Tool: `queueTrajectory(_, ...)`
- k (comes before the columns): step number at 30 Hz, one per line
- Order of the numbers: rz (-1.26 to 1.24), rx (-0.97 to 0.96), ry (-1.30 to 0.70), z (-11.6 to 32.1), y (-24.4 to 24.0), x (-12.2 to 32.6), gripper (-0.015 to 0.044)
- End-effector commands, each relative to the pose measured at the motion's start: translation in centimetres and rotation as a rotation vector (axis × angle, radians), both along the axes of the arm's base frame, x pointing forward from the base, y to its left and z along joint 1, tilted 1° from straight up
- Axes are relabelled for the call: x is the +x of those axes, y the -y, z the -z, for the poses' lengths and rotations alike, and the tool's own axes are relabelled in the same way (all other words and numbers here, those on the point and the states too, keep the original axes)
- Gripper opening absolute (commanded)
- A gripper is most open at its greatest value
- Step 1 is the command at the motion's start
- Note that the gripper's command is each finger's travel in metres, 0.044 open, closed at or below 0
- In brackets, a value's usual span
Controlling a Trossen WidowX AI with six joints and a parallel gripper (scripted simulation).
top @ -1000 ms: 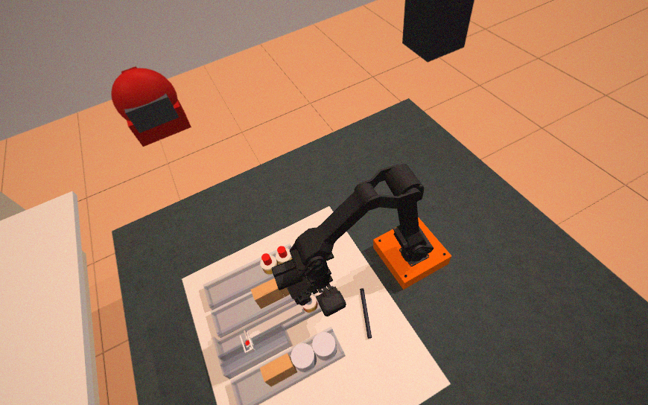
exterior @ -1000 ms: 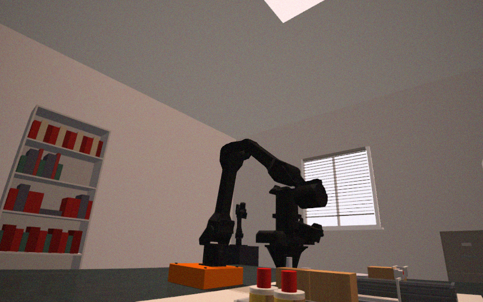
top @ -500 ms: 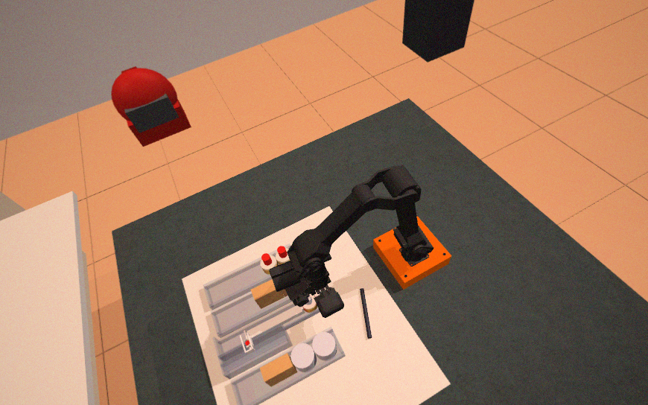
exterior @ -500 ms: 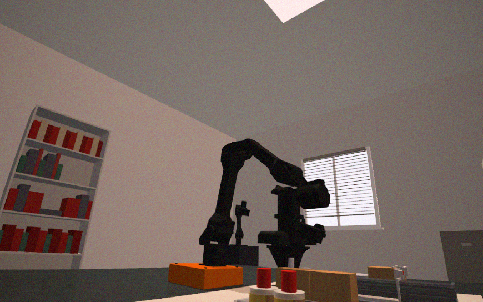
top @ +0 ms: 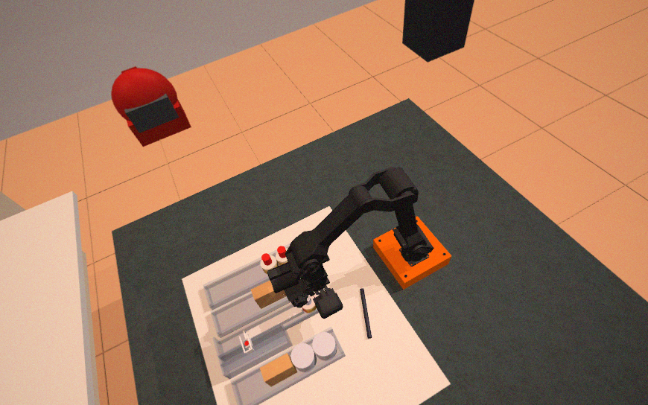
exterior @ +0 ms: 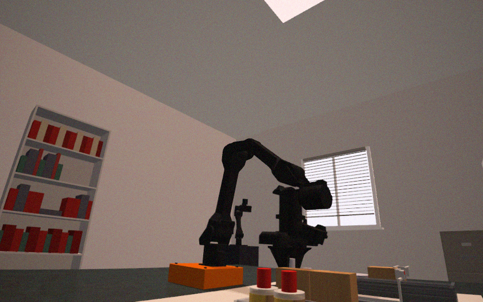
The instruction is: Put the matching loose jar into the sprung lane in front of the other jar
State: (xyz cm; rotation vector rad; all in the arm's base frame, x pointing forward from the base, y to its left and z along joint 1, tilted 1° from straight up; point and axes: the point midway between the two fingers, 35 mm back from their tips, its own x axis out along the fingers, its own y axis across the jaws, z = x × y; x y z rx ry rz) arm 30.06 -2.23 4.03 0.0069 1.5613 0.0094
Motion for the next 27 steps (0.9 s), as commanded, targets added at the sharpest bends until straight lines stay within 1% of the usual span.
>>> queueTrajectory(1, 0.004, 0.001, 0.023, -0.2, 0.0, 0.9, 0.0)
queueTrajectory(27, 0.004, 0.001, 0.024, -0.3, 0.0, 2.2, 0.0)
